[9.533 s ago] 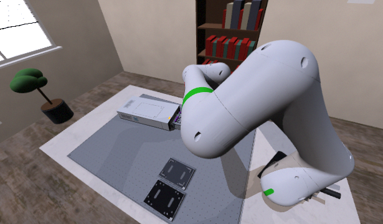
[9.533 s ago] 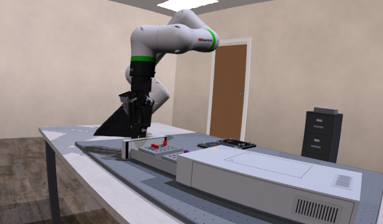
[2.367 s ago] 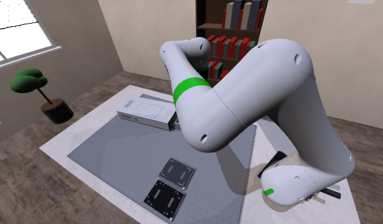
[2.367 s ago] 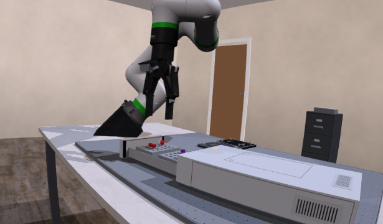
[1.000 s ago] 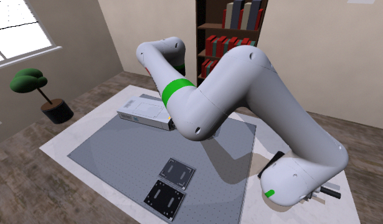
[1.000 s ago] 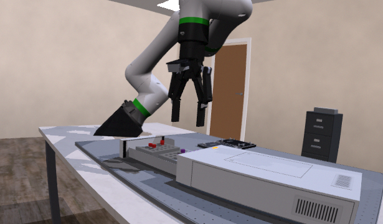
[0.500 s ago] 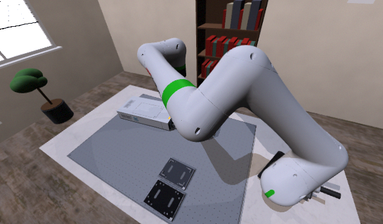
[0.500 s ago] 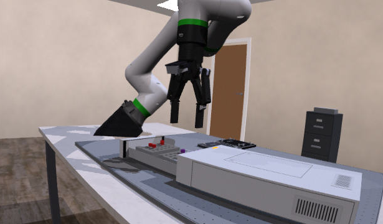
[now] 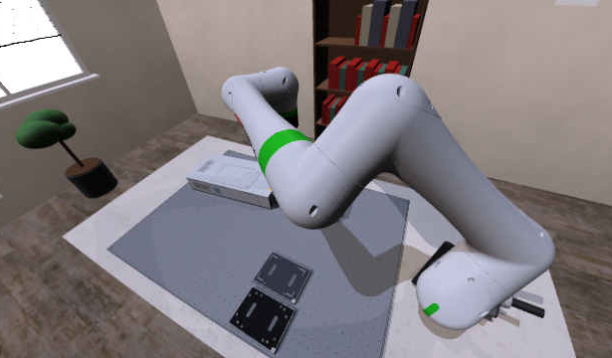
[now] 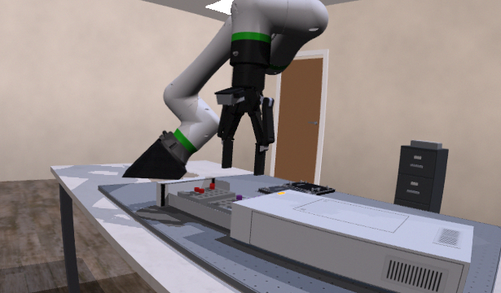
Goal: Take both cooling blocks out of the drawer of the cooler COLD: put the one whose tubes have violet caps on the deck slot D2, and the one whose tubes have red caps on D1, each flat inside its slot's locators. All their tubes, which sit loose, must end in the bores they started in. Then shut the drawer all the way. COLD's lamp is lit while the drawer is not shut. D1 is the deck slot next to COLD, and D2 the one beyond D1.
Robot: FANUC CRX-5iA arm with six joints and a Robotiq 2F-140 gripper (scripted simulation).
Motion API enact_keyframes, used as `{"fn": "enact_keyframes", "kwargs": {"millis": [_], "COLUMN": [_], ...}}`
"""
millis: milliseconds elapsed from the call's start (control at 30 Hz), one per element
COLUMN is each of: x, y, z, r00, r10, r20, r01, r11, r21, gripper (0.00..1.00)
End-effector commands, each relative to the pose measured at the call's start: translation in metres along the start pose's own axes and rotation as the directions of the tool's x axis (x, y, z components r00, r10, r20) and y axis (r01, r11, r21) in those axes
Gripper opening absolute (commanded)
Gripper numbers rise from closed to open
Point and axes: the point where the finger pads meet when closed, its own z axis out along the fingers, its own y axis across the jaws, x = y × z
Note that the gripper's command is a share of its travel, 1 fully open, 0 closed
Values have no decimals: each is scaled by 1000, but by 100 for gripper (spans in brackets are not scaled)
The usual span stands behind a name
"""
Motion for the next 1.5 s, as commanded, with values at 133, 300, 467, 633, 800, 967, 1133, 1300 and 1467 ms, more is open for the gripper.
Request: {"fn": "enact_keyframes", "kwargs": {"millis": [133,300,467,633,800,967,1133,1300,1467], "x": [0,0,0,0,0,0,0,0,0], "y": [0,1,1,1,1,1,1,1,2], "z": [7,11,18,24,31,35,42,48,52], "r00": [1000,1000,1000,1000,1000,1000,1000,1000,1000], "r10": [0,0,0,0,0,0,0,0,0], "r20": [-2,-2,-2,-2,-2,-2,-2,-2,-2], "r01": [0,0,0,0,0,0,0,0,0], "r11": [1000,1000,1000,1000,1000,1000,1000,1000,1000], "r21": [1,1,1,1,1,1,1,1,1], "gripper": [66,66,66,66,66,66,66,66,66]}}
